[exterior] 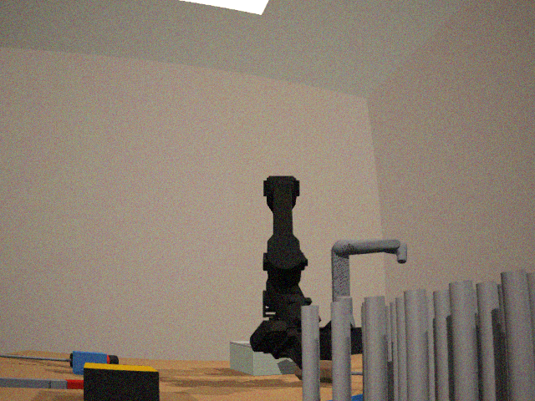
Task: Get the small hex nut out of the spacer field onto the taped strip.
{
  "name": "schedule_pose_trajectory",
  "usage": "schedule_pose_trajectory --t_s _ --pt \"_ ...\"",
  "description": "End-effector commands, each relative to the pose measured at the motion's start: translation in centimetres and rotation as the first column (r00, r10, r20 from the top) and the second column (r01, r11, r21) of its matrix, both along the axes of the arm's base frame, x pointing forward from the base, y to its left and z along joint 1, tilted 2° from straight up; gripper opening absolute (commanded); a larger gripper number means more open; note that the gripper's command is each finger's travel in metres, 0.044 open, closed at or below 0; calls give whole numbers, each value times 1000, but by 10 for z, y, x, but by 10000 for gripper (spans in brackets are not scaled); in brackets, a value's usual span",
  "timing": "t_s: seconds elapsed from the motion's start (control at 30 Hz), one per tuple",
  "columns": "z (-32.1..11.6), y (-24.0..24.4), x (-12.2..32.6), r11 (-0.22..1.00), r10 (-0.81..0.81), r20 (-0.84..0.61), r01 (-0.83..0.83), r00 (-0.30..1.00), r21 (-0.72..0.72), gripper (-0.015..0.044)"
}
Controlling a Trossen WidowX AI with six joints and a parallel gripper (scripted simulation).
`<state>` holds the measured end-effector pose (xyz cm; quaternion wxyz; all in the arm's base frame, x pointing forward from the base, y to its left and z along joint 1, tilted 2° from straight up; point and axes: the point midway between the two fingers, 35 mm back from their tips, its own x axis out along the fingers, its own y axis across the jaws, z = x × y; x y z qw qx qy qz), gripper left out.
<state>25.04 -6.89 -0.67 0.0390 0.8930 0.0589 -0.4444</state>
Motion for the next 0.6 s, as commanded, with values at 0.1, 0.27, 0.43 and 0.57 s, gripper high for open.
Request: schedule_pose_trajectory --t_s 0.1,0.27,0.43,0.57 --pt "6 0 3 1000 7 10 -7 1000 -3 0" --pt "9 0 3 1000 7 10 -7 1000 -3 0" --pt "12 0 4 1000 6 11 -6 1000 -3 0" --pt "14 -1 4 1000 6 11 -6 1000 -3 0"
